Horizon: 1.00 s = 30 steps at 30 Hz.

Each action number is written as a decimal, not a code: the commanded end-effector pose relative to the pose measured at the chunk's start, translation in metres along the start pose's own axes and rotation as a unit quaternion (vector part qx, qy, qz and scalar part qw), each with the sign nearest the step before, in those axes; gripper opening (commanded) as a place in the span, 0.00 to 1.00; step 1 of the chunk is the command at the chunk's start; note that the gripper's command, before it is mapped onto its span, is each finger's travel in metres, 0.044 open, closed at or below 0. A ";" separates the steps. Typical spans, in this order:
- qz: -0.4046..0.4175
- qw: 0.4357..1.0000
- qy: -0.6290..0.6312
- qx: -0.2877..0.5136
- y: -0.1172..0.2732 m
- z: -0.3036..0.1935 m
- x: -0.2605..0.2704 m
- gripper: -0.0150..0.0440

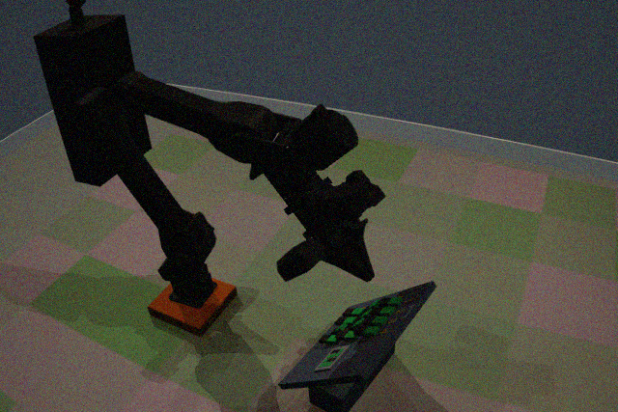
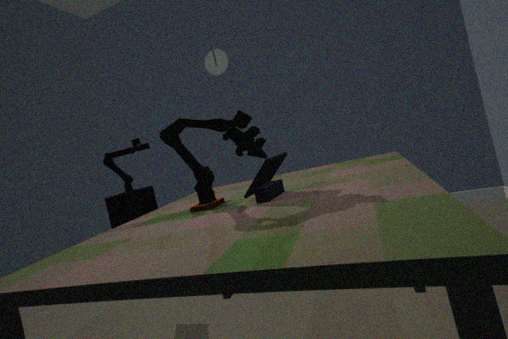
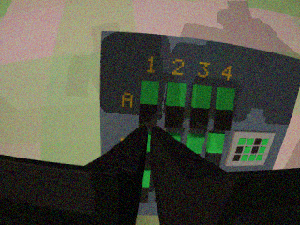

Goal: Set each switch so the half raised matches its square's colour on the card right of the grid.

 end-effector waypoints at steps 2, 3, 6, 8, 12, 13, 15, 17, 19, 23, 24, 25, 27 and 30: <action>-0.001 1.000 0.002 0.001 -0.010 -0.004 0.000 0.25; -0.001 1.000 0.002 0.001 -0.010 -0.004 0.000 0.25; -0.001 1.000 0.002 0.001 -0.019 -0.005 0.000 0.25; -0.001 1.000 0.002 0.001 -0.020 -0.005 0.000 0.25; -0.001 1.000 0.002 0.001 -0.022 -0.005 0.000 0.25; -0.001 1.000 0.002 0.001 -0.023 -0.005 0.000 0.25; -0.001 1.000 0.002 0.001 -0.025 -0.005 0.000 0.25; -0.001 1.000 0.002 0.001 -0.028 -0.005 0.000 0.25; -0.001 1.000 0.002 0.001 -0.032 -0.005 0.000 0.25; -0.001 1.000 0.002 0.000 -0.034 -0.005 0.000 0.25; -0.001 1.000 0.002 0.000 -0.034 -0.005 0.000 0.25; -0.001 1.000 0.002 0.000 -0.034 -0.005 0.000 0.25; -0.001 1.000 0.002 0.000 -0.034 -0.005 0.000 0.25; -0.001 1.000 0.002 0.000 -0.034 -0.005 0.000 0.25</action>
Point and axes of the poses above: the point midway between the two fingers, 35 mm back from their tips, its own y axis back along the fingers, its own x axis across the jaws, z = x × y, the point moved 5 cm from there along y, back along the fingers, and after that the axes turned 13 degrees about y, right-handed, at the moved point
